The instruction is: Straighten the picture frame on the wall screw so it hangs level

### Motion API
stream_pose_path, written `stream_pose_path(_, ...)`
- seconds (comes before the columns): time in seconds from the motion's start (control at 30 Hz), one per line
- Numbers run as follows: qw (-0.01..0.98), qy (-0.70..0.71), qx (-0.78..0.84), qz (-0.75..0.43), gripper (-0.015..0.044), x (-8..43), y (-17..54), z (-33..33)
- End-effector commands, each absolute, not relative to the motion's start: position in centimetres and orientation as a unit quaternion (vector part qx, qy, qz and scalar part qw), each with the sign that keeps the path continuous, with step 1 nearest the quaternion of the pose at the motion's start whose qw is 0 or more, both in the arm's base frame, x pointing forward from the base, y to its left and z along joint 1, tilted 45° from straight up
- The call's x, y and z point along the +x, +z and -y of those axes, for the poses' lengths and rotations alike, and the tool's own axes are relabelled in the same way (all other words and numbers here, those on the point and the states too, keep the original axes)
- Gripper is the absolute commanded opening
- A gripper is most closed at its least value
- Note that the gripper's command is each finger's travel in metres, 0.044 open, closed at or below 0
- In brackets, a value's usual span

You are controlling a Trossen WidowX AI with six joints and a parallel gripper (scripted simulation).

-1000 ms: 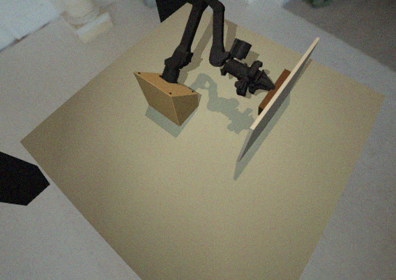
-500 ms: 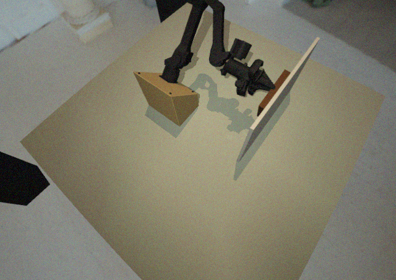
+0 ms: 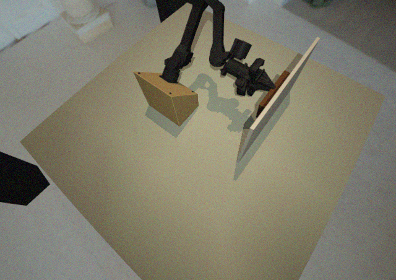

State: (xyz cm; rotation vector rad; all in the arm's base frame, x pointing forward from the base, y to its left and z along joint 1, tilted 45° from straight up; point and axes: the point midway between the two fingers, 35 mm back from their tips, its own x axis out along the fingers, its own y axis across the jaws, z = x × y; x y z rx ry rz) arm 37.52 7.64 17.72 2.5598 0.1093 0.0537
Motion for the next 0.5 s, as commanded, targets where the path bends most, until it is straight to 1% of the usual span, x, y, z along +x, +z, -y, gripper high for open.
stream_pose_path(0.0, 0.295, 0.020, 0.954, -0.041, 0.0000, 37.52, 17.70, -7.68)
stream_pose_path(0.47, 0.332, 0.022, 0.942, -0.040, 0.0000, 37.51, 17.71, -7.70)
